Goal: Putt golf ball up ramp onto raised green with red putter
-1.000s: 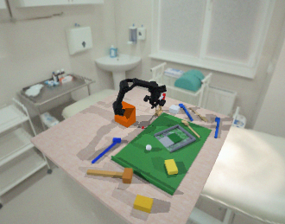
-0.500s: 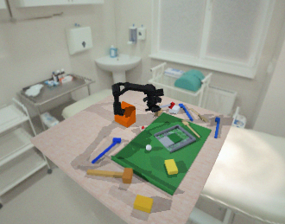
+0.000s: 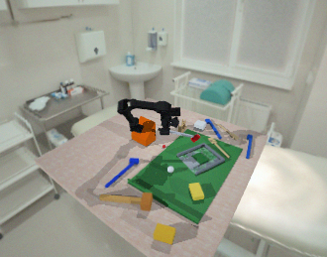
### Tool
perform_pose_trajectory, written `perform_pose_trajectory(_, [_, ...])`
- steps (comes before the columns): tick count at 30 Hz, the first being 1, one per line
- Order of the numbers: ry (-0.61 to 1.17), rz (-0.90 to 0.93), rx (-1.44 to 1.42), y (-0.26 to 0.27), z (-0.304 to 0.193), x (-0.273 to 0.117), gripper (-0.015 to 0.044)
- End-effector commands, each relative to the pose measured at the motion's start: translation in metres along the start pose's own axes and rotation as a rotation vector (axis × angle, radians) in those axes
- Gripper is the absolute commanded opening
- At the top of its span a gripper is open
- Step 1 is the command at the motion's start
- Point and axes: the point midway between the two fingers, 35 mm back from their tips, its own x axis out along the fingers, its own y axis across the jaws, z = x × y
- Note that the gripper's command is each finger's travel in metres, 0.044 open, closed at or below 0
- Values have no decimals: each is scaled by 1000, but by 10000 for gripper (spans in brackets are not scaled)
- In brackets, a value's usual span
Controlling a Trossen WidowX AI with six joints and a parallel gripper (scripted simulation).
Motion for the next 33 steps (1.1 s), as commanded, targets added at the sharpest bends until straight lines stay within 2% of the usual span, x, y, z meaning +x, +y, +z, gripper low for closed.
perform_pose_trajectory(1, [1,-24,151,-20,-15,-5,0])
perform_pose_trajectory(20, [22,-147,884,-94,-103,-13,0])
perform_pose_trajectory(27, [22,-151,904,-96,-106,-11,0])
perform_pose_trajectory(33, [22,-151,904,-99,-107,8,0])
